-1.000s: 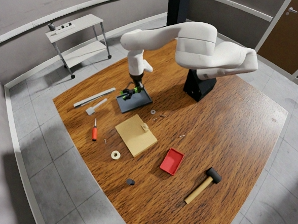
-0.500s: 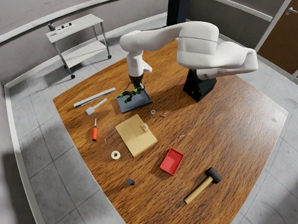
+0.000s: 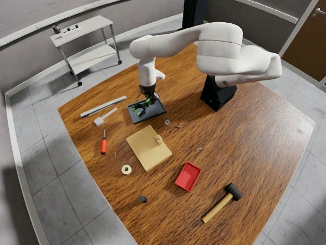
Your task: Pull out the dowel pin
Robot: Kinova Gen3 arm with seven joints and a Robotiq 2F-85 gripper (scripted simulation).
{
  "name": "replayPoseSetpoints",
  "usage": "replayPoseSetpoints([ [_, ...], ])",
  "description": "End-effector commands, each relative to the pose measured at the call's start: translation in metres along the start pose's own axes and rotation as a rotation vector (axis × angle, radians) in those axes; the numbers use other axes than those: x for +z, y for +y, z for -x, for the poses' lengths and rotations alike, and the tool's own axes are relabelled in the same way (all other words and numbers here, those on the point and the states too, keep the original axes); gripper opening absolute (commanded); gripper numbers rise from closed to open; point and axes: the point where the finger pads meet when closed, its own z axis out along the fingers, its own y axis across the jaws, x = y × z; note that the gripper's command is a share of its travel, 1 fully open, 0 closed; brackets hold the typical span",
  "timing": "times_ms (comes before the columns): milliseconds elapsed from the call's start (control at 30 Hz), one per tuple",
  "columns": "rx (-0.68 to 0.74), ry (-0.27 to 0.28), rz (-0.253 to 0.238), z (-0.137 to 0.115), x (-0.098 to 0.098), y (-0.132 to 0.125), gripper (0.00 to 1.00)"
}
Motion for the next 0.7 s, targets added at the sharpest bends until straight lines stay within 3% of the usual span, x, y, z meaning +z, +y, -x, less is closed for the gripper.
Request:
replayPoseSetpoints([
  [0,-0.079,-0.002,-0.001,0.005,-0.001,0.003,0.32],
  [667,-0.492,0.000,0.002,0.031,0.000,0.021,0.32],
])
